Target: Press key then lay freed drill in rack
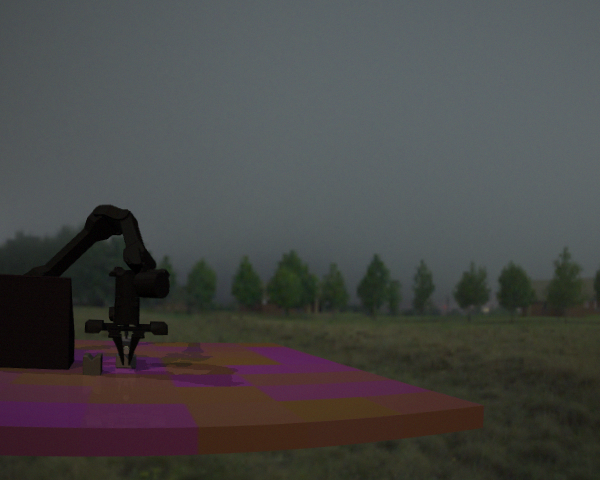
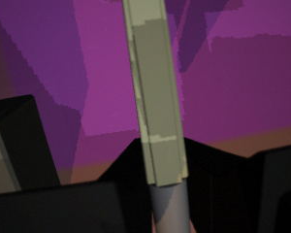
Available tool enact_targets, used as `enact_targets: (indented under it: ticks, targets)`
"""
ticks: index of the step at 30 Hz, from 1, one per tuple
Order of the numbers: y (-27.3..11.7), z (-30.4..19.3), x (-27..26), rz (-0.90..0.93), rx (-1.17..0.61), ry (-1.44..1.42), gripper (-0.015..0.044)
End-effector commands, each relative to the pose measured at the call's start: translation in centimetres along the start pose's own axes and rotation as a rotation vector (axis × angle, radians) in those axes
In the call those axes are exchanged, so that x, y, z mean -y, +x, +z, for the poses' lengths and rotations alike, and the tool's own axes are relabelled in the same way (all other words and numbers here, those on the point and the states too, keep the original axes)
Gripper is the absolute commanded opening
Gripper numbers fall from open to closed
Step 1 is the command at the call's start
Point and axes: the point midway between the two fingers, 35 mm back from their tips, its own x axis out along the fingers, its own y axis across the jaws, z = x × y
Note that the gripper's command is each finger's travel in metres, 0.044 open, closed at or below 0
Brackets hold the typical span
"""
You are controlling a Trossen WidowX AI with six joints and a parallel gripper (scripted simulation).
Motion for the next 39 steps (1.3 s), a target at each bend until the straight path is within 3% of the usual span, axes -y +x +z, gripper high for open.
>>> enact_targets:
  ticks: [1,39]
  targets:
    - [0.0,-0.6,0.1,0.002,-0.002,-0.004,0.0000]
    - [-1.1,-4.2,-0.1,0.001,-0.005,-0.005,0.0000]
